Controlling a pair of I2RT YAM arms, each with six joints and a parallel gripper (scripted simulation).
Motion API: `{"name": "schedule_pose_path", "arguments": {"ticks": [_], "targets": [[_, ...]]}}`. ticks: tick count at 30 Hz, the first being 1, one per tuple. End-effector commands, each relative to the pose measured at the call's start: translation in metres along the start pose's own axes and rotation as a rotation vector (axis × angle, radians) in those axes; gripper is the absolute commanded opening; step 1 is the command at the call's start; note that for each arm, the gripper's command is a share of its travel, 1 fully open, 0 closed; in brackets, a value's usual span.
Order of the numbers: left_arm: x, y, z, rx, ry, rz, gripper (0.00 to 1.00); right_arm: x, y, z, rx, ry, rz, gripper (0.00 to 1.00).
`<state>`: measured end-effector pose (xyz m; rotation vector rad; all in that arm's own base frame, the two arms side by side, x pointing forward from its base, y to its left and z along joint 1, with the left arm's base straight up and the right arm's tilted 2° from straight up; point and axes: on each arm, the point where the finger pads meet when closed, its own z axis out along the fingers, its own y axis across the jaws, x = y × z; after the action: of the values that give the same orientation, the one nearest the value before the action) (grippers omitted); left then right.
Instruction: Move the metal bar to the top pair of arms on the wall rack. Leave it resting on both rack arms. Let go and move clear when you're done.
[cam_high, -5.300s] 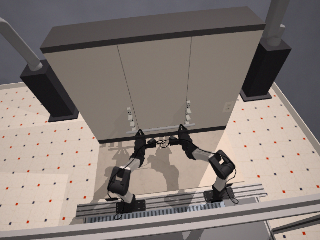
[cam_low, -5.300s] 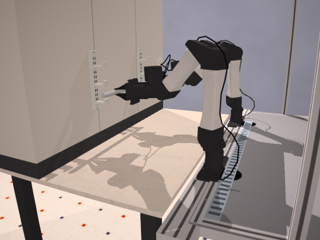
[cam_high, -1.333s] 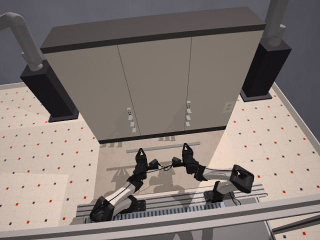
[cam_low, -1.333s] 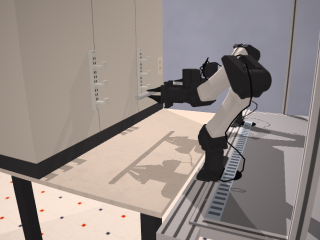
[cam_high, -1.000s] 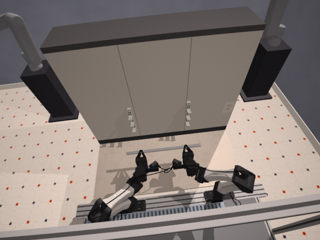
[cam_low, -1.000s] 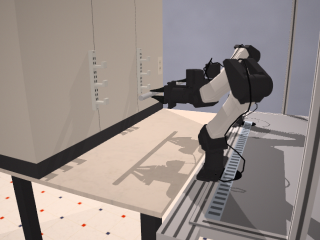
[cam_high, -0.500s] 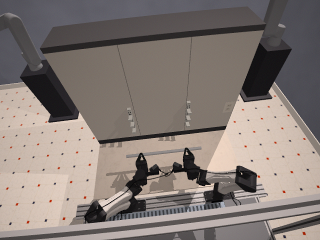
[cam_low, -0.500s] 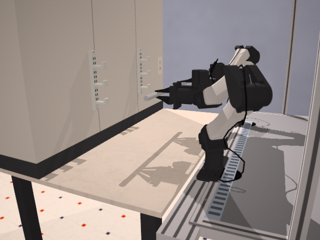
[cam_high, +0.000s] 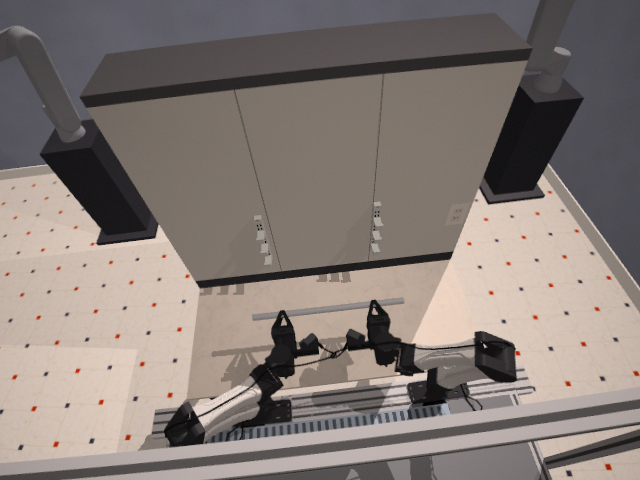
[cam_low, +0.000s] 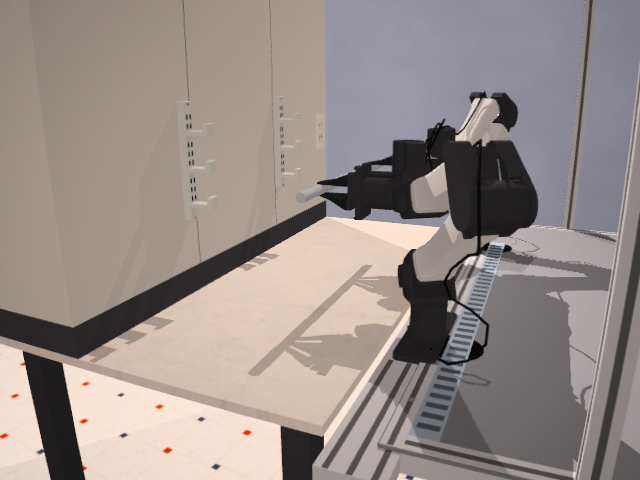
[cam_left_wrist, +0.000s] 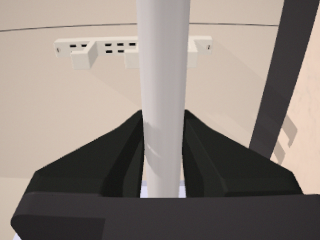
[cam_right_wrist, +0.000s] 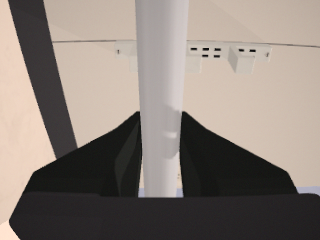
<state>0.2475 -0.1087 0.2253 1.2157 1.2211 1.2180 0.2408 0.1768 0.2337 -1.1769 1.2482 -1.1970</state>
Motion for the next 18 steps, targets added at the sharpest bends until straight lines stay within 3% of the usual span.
{"name": "schedule_pose_path", "arguments": {"ticks": [1,18], "targets": [[0.0012,0.0080,-0.0030,-0.025,0.002,-0.014,0.00,0.0042,0.0000,-0.0040,0.003,0.004,-0.007,0.00],[0.0013,0.0061,-0.0026,-0.025,0.002,-0.014,0.00,0.0041,0.0013,-0.0034,0.003,0.004,-0.007,0.00]]}}
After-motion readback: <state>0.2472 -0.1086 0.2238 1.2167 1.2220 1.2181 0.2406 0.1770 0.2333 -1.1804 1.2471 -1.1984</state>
